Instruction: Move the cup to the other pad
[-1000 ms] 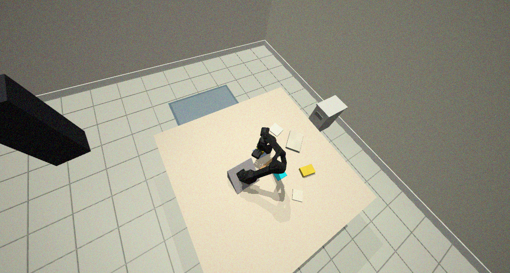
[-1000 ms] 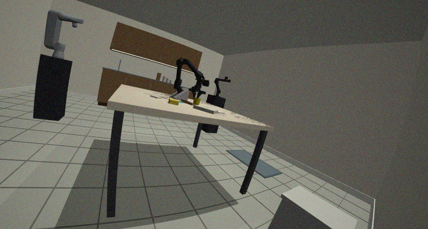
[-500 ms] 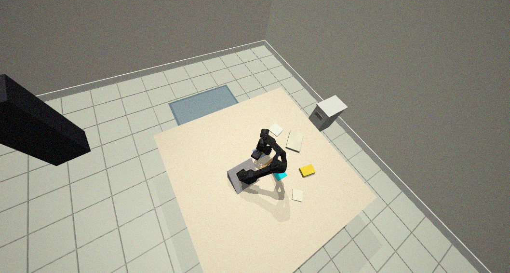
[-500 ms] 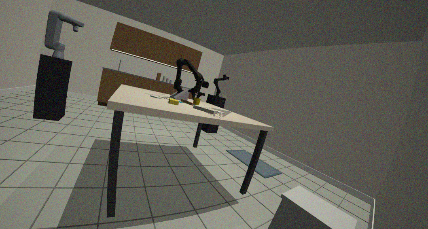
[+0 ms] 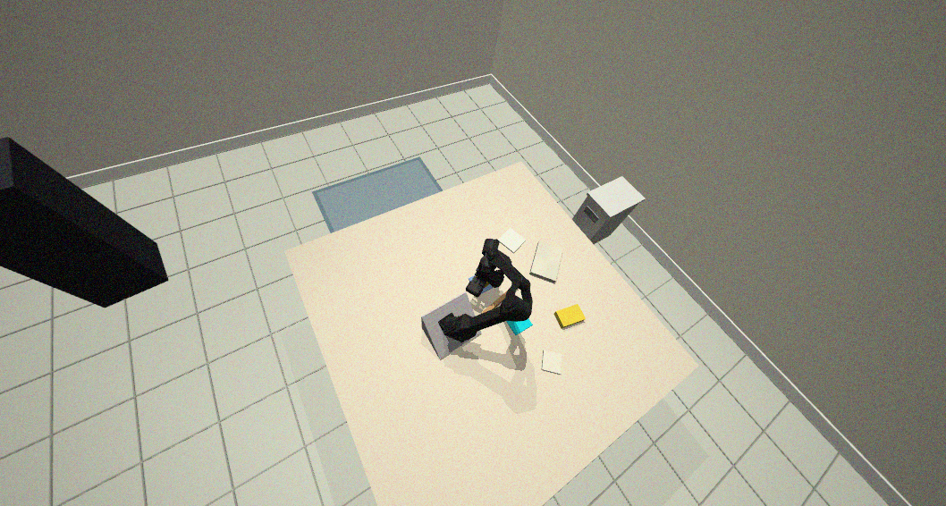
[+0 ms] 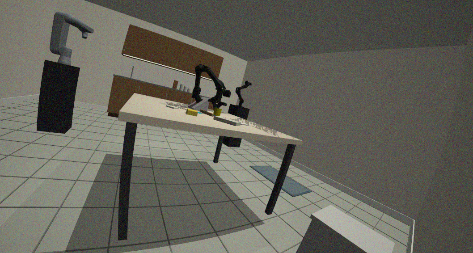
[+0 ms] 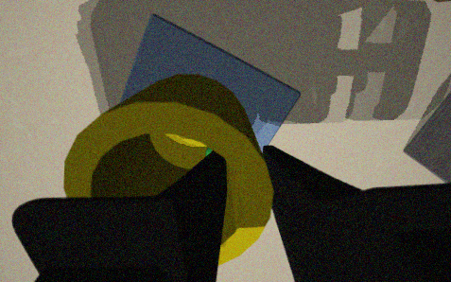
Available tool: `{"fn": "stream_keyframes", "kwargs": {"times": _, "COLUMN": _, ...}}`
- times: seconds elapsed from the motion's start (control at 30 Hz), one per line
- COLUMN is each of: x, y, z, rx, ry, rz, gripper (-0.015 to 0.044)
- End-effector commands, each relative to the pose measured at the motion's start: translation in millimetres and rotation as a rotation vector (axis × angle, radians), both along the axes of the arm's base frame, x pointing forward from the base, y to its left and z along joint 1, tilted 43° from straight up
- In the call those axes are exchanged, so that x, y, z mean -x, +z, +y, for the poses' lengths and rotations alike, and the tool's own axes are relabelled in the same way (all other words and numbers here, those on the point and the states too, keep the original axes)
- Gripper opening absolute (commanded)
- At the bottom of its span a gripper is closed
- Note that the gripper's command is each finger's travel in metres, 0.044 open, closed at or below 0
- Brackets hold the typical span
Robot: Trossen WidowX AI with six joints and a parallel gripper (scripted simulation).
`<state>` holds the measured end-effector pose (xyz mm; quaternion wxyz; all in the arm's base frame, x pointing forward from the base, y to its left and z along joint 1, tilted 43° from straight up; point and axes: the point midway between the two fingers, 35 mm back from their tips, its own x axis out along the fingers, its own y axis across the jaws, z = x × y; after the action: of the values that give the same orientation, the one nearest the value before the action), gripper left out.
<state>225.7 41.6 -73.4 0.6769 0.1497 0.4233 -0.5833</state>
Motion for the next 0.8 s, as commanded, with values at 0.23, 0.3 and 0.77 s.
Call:
{"fn": "stream_keyframes", "kwargs": {"times": 0.23, "x": 0, "y": 0, "z": 0, "rx": 0.0, "ry": 0.0, "rz": -0.001, "gripper": 0.0013}}
{"fn": "stream_keyframes", "kwargs": {"times": 0.3, "x": 0, "y": 0, "z": 1, "rx": 0.0, "ry": 0.0, "rz": -0.001, "gripper": 0.0}}
{"fn": "stream_keyframes", "kwargs": {"times": 0.77, "x": 0, "y": 35, "z": 31, "rx": 0.005, "ry": 0.004, "rz": 0.006, "gripper": 0.0}}
